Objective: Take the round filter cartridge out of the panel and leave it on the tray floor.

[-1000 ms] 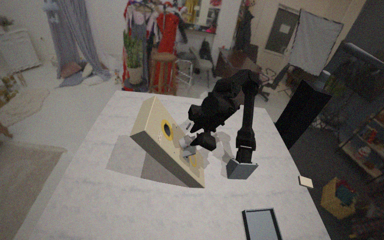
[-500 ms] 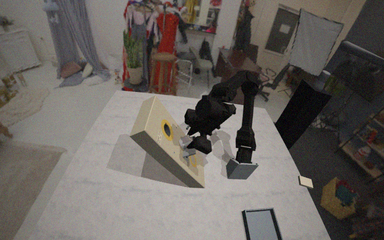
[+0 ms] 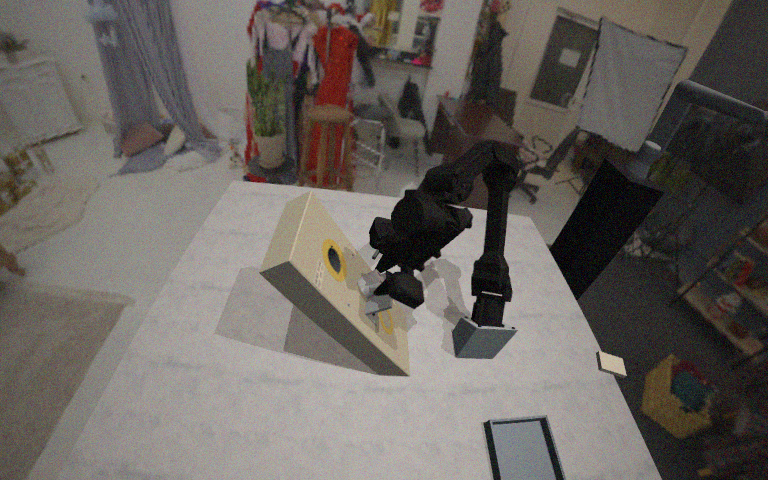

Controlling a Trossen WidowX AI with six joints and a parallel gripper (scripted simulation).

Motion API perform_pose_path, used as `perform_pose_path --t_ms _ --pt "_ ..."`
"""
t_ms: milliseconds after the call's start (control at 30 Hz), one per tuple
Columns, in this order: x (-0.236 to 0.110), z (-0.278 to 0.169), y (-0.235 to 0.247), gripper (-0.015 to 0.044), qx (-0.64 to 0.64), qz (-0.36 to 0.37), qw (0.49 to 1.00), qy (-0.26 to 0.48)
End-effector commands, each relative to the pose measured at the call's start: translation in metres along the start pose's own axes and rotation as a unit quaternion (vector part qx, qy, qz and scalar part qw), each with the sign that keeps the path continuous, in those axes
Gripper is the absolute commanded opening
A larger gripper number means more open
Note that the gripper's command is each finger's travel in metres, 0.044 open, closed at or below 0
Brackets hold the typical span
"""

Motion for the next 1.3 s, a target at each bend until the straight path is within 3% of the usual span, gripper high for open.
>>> perform_pose_path --t_ms 0,133,367,933,1267 --pt "0.0 0.0 -0.001 0.0106 0.001 -0.001 1.0 0.001" --pt "-0.005 0.011 -0.001 0.0001 0.0 -0.001 1.0 0.0" --pt "-0.017 0.023 -0.001 0.0 0.0 0.001 1.0 0.0" --pt "-0.098 0.027 -0.001 0.0 -0.001 0.001 1.0 0.002" --pt "-0.095 0.032 0.04 0.0 0.0 0.002 1.0 0.001"
Point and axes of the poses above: the point midway between the two fingers, 35 mm back from their tips, its own x axis out along the fingers, its own y axis across the jaws, z = x × y, the point moved 3 cm from there along -x, back along the fingers, and after that the axes turned 4 degrees about -x, right-handed, at the moved point
